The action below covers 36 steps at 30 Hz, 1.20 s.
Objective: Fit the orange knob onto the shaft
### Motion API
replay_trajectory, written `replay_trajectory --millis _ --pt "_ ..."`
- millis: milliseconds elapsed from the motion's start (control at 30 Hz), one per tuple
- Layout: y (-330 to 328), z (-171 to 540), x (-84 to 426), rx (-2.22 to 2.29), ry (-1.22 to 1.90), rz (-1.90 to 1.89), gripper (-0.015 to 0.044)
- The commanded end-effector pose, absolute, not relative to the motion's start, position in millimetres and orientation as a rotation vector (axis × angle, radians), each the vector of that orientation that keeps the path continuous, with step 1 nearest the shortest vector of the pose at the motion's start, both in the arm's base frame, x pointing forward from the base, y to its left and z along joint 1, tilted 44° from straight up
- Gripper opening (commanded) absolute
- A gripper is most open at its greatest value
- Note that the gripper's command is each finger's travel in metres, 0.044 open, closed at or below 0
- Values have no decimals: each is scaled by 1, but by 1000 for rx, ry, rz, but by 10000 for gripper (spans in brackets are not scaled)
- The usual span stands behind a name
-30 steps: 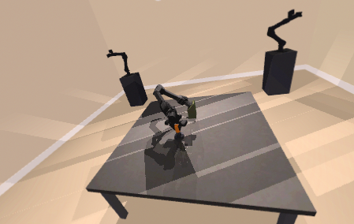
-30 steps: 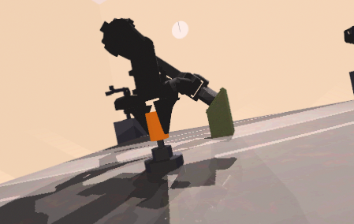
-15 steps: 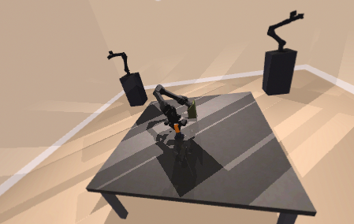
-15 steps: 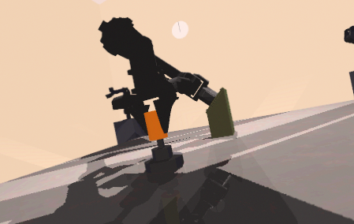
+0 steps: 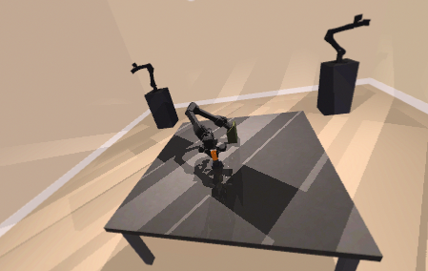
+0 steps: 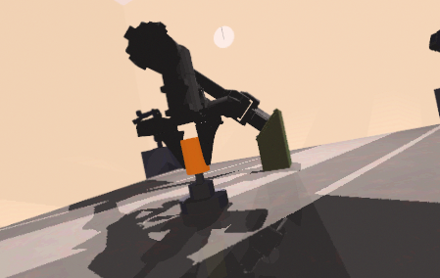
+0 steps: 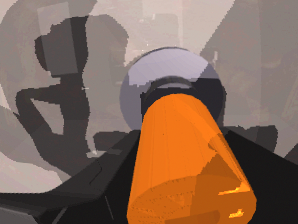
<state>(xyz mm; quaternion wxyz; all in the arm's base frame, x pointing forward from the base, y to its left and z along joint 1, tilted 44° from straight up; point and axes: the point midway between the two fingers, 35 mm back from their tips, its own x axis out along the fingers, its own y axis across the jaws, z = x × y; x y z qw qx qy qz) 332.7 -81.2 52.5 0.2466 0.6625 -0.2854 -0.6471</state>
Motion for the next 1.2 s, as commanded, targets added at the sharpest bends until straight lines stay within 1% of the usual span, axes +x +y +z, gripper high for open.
replay_trajectory --millis 0,800,933,1167 --pt "-79 54 334 1808 -771 -1757 0" --pt "-79 55 333 1826 -798 -1754 0" --pt "-78 55 333 1925 -959 -1734 0" --pt "-79 55 335 2201 -1483 -1606 0"
